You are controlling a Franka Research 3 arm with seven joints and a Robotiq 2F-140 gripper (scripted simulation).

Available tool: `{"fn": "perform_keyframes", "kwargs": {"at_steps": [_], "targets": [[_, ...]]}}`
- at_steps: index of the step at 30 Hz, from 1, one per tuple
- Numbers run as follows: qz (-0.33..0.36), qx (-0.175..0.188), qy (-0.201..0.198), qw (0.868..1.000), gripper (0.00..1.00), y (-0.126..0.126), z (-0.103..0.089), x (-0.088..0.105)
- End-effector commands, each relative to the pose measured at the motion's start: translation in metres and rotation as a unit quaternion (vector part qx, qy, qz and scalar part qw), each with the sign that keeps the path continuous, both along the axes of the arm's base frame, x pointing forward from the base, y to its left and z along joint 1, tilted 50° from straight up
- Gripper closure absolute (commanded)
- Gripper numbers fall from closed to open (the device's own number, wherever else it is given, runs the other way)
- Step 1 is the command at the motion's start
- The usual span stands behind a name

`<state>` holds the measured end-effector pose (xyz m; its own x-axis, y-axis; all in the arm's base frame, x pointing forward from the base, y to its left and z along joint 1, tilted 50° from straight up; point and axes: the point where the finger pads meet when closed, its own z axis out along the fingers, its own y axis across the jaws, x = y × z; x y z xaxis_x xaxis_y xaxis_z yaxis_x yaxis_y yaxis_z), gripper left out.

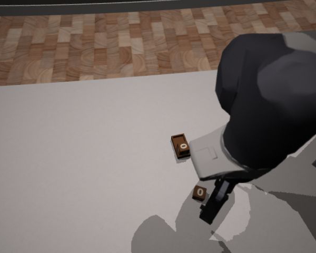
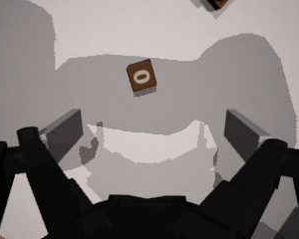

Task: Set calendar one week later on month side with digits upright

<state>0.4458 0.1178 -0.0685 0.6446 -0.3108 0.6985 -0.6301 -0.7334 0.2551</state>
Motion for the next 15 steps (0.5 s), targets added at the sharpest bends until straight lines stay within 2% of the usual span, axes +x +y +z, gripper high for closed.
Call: {"fn": "perform_keyframes", "kwargs": {"at_steps": [1, 9, 15], "targets": [[0.046, -0.037, 0.048, 0.997, 0.0, -0.0013, 0.0009, -0.0006], [0.098, -0.071, 0.096, 0.988, 0.0, -0.001, 0.0014, -0.0013], [0.143, -0.1, 0.137, 0.975, 0.0, -0.0007, 0.0023, -0.0015]]}}
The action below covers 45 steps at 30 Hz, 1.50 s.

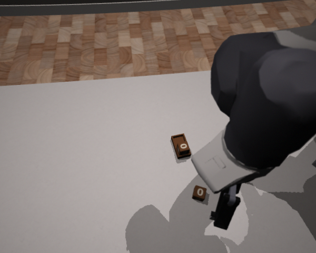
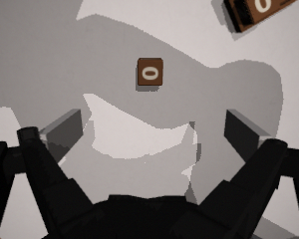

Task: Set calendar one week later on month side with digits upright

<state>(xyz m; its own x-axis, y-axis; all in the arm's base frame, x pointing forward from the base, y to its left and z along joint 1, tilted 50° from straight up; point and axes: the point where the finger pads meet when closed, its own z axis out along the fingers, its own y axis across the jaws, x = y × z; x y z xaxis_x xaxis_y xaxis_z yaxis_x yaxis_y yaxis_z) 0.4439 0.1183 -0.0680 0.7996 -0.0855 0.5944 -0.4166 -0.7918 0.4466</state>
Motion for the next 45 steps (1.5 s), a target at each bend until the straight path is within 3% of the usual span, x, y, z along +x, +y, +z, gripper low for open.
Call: {"fn": "perform_keyframes", "kwargs": {"at_steps": [1, 21, 36, 38, 39, 45], "targets": [[0.053, -0.042, 0.054, 0.996, 0.0, -0.001, 0.002, 0.0], [0.164, -0.113, 0.151, 0.968, 0.0, 0.0, 0.005, 0.002], [0.262, -0.175, 0.231, 0.92, 0.0, 0.001, 0.01, 0.005], [0.262, -0.175, 0.231, 0.92, 0.0, 0.001, 0.01, 0.005], [0.277, -0.185, 0.243, 0.911, 0.0, 0.001, 0.011, 0.006], [0.31, -0.207, 0.27, 0.888, 0.0, 0.002, 0.013, 0.007]]}}
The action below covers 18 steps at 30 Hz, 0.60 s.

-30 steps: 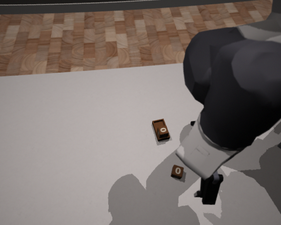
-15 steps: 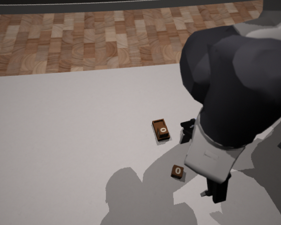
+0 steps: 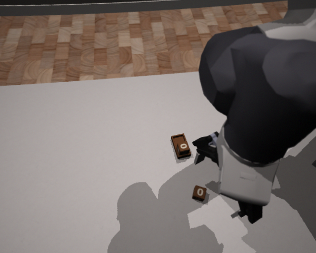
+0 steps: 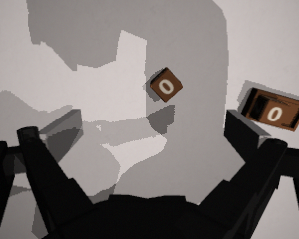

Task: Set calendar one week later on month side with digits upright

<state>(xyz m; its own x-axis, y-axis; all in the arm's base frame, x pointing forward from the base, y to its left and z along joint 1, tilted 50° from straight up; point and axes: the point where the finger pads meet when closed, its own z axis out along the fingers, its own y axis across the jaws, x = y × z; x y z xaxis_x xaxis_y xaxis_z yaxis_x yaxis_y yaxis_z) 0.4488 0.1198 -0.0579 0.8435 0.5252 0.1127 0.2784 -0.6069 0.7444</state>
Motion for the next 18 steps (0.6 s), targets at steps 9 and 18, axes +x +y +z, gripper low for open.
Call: {"fn": "perform_keyframes", "kwargs": {"at_steps": [9, 18], "targets": [[0.096, -0.07, 0.086, 0.989, 0.0, 0.0008, 0.0057, 0.0051], [0.154, -0.108, 0.129, 0.974, 0.0, 0.0018, 0.0096, 0.0088]]}}
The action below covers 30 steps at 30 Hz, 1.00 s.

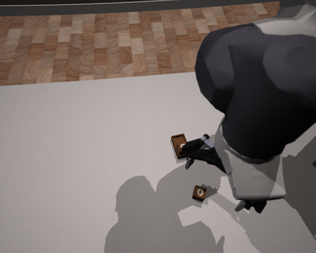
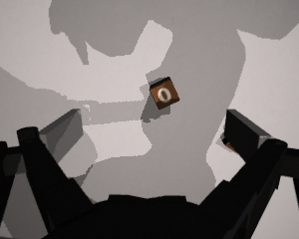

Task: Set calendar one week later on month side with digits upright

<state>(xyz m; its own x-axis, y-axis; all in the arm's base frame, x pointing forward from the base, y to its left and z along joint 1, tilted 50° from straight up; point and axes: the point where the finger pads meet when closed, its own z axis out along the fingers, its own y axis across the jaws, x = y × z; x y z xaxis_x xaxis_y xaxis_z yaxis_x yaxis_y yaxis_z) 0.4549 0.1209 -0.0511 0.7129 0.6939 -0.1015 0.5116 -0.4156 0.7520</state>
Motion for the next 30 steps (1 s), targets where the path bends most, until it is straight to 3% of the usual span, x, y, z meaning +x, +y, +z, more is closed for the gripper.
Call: {"fn": "perform_keyframes", "kwargs": {"at_steps": [1, 10, 20, 21, 30], "targets": [[0.054, -0.044, 0.053, 0.996, 0.0, 0.0008, 0.0032, 0.0032], [0.091, -0.068, 0.08, 0.99, 0.0, 0.0014, 0.006, 0.006], [0.153, -0.11, 0.123, 0.974, 0.0, 0.0026, 0.011, 0.0111], [0.153, -0.11, 0.123, 0.974, 0.71, 0.0026, 0.011, 0.0111], [0.153, -0.11, 0.123, 0.974, 0.71, 0.0026, 0.011, 0.0111]]}}
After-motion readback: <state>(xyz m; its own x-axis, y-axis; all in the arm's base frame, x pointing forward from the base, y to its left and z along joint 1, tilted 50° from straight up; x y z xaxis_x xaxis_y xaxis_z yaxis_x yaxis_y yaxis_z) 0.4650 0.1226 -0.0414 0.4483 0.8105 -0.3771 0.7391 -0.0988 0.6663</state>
